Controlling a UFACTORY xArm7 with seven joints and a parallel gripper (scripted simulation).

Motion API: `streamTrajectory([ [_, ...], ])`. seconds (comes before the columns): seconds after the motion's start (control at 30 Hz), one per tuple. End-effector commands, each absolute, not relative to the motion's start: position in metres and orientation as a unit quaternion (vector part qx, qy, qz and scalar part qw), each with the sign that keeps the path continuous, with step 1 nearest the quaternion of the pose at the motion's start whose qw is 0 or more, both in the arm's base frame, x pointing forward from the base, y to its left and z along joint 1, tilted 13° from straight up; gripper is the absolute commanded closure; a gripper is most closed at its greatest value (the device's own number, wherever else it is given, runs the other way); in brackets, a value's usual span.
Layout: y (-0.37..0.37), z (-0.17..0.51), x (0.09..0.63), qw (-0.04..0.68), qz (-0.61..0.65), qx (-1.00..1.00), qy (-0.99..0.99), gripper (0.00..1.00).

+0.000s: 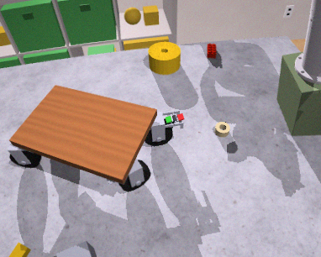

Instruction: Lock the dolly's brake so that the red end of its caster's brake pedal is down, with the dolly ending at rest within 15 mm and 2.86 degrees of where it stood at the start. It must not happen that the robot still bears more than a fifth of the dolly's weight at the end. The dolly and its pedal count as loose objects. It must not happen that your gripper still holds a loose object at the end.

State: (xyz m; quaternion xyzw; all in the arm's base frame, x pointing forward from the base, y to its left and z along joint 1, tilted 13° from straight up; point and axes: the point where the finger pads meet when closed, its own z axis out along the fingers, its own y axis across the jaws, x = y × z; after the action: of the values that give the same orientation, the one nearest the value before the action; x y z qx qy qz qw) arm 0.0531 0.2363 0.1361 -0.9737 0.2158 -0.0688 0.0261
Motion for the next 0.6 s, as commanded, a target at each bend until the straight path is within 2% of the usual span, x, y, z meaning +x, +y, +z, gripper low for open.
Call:
streamTrajectory([
  [0.0,0.2375,0.1372,0.0530,0.028,-0.069,-0.974,0.215,0.00],
  [0.53,0.2375,0.1372,0.0530,0.028,-0.069,-0.974,0.215,0.00],
  [0.57,0.2376,0.1373,0.0532,0.028,-0.069,-0.974,0.216,1.00],
])
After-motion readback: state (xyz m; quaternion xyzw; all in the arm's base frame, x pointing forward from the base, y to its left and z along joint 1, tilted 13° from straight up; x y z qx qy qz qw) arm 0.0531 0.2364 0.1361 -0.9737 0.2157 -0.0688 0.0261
